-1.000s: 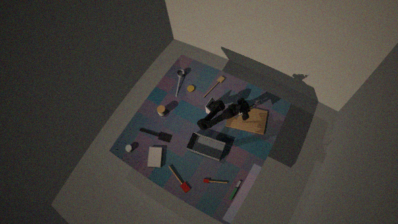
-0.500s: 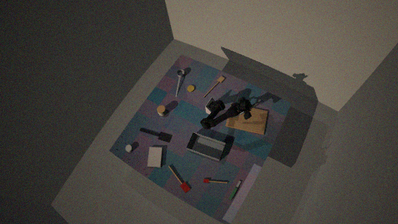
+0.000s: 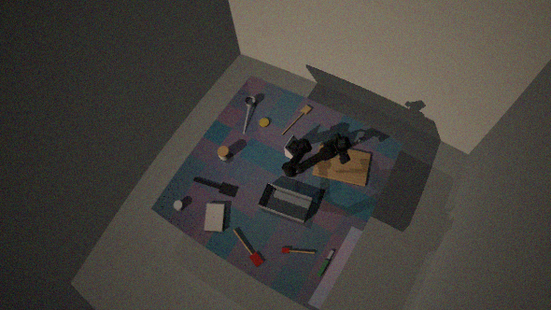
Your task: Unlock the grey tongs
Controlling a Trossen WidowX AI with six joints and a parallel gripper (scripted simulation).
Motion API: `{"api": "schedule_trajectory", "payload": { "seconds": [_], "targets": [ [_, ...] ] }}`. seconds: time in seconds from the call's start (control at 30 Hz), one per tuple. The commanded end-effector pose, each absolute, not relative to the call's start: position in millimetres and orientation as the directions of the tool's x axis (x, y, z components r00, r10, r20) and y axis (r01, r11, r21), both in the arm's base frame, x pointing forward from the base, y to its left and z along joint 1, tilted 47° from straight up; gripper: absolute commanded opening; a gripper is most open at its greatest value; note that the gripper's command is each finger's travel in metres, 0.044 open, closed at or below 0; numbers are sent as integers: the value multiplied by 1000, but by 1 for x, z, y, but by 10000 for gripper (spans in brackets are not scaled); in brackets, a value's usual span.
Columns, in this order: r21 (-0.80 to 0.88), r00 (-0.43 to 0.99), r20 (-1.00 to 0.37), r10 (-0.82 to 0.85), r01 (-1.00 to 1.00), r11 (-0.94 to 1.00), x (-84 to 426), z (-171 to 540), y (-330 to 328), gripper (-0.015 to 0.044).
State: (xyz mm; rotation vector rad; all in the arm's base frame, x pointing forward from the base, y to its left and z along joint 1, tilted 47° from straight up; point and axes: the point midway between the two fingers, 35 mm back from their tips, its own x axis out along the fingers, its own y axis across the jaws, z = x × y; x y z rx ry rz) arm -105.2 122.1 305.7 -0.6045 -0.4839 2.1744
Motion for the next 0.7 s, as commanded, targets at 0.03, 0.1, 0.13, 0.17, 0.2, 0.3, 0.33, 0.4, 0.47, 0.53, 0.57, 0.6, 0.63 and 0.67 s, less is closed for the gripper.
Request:
{"api": "schedule_trajectory", "payload": {
  "seconds": [0.03,0.1,0.13,0.17,0.2,0.3,0.33,0.4,0.47,0.53,0.57,0.6,0.63,0.67],
  "targets": [
    [-506,-521,-321,791,-611,-608,-107,309,124,-150],
    [-503,-501,-351,791,-612,-610,-107,309,124,-150],
    [-502,-490,-365,791,-612,-611,-107,309,124,-150],
    [-501,-479,-380,791,-613,-611,-107,309,125,-150],
    [-500,-468,-394,791,-613,-612,-106,309,125,-150],
    [-499,-432,-433,791,-616,-610,-106,309,126,-150],
    [-498,-420,-446,790,-617,-609,-106,309,126,-150],
    [-498,-394,-471,789,-620,-607,-105,310,127,-150],
    [-499,-367,-494,788,-622,-603,-105,310,127,-150],
    [-500,-339,-516,786,-626,-599,-104,311,128,-150],
    [-501,-325,-527,785,-627,-596,-104,311,128,-150],
    [-503,-311,-537,784,-629,-593,-104,312,128,-150],
    [-504,-296,-547,783,-631,-590,-104,312,128,-150],
    [-506,-281,-556,782,-633,-586,-103,313,129,-150]
  ]
}}
